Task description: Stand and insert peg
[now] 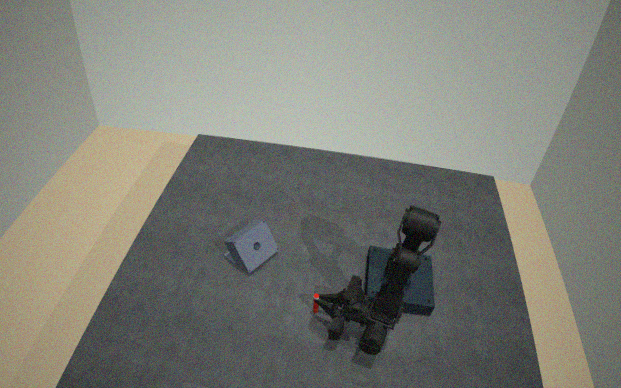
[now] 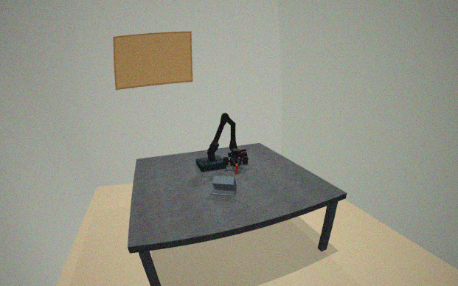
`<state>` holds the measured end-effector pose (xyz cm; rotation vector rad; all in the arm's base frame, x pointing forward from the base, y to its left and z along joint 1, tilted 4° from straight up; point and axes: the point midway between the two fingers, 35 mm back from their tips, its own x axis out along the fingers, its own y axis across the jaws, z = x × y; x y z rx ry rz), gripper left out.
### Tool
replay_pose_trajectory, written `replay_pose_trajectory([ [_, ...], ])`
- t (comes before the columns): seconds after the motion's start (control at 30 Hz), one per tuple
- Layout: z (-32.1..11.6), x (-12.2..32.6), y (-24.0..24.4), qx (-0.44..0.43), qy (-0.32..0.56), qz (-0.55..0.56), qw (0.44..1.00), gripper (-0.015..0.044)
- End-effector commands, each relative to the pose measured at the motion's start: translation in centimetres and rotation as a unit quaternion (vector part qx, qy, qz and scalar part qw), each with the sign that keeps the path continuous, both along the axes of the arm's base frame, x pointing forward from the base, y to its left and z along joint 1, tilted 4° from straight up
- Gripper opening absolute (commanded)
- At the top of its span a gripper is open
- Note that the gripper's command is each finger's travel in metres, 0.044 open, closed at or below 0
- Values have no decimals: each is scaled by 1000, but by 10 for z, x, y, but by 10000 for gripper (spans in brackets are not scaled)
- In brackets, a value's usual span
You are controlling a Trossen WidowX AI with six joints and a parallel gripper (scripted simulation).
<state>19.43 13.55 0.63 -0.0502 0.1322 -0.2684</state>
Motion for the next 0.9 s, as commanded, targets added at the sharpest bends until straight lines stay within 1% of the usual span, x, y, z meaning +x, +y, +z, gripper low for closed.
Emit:
replay_pose_trajectory([
  [0.0,-1,-1,0,0,1,0,1000,50],
  [0.07,-1,0,0,0,0,0,1000,50],
  [0.17,0,0,0,-1,-1,0,1000,129],
  [0.87,0,0,0,-1,-1,0,1000,130],
])
